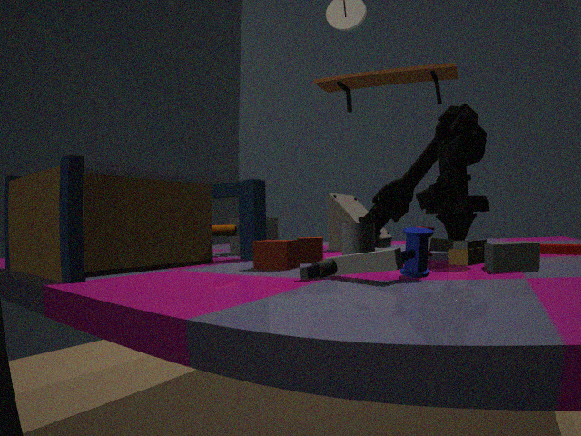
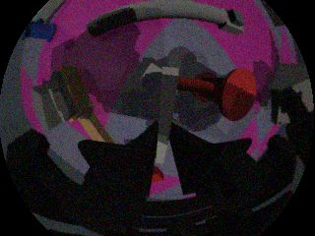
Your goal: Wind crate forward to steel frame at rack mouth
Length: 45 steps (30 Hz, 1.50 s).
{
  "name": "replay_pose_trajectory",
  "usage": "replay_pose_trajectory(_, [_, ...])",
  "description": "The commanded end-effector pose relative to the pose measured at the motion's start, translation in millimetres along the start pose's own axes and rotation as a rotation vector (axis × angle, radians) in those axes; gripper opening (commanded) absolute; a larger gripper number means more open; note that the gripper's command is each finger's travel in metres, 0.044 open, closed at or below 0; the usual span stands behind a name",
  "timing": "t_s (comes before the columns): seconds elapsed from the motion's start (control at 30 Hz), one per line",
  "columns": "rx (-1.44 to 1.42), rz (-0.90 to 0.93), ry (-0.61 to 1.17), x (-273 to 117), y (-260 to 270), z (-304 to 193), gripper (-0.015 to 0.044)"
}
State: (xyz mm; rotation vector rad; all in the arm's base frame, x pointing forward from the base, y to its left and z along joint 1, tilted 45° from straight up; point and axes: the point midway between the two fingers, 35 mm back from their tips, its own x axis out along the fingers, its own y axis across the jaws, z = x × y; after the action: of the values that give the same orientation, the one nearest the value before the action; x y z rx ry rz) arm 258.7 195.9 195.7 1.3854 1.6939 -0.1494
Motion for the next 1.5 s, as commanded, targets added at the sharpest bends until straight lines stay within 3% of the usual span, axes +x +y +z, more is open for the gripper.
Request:
replay_pose_trajectory(0.0, [-0.001,0.001,-0.002,-12.7,2.4,2.1,0.0000])
replay_pose_trajectory(0.3, [0.033,0.014,-0.011,-118.4,-0.1,1.2,0.0000])
replay_pose_trajectory(0.93, [0.031,0.009,-0.027,-119.5,-1.5,7.6,0.0000])
replay_pose_trajectory(1.47, [-0.048,-0.040,-0.157,-132.1,-31.5,126.1,0.0000])
